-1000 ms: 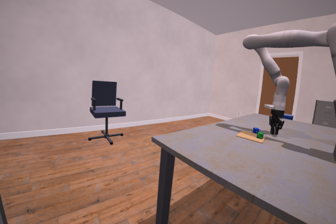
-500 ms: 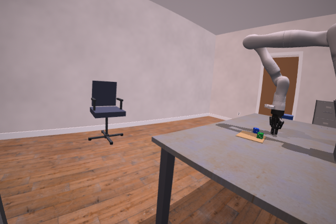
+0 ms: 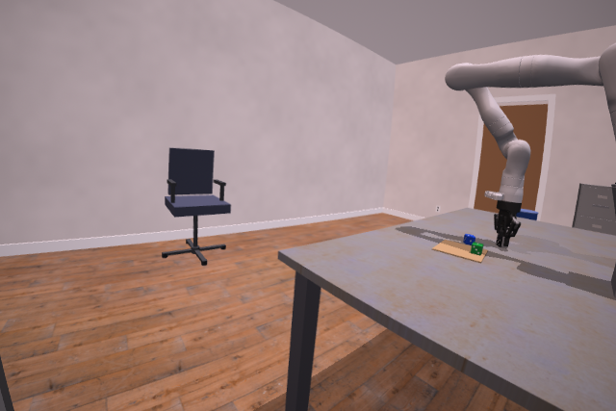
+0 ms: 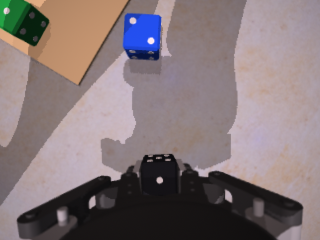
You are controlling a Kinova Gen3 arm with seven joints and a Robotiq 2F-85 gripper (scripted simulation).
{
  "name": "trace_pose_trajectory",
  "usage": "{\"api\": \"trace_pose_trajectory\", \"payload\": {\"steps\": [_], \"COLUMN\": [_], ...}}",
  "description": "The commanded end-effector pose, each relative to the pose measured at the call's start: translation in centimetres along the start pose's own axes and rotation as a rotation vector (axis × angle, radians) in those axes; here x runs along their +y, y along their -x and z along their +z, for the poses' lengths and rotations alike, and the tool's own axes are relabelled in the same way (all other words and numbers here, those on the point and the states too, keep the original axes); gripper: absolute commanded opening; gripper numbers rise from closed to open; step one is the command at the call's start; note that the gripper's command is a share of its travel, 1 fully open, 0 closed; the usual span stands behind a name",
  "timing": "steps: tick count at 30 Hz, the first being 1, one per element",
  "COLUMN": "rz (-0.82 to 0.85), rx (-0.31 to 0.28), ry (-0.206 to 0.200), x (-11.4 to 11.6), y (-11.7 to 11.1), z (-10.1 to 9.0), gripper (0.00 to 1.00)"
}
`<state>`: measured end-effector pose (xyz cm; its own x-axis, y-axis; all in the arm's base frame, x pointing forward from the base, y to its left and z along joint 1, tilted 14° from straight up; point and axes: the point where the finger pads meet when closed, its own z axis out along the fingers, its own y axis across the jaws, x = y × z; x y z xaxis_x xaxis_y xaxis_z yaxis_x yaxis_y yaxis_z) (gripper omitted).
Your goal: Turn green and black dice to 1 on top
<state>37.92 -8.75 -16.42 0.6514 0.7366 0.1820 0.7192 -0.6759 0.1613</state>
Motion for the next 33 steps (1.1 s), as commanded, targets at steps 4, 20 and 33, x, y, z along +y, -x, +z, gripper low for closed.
{"api": "trace_pose_trajectory", "payload": {"steps": [4,20,33], "rz": [0.0,0.0,0.0], "rx": [0.0,0.0,0.0], "ry": [0.001,0.001,0.001], "x": [0.0,0.0,0.0], "y": [0.0,0.0,0.0], "z": [0.0,-1.8,-8.6], "gripper": [0.26,0.26,0.26]}}
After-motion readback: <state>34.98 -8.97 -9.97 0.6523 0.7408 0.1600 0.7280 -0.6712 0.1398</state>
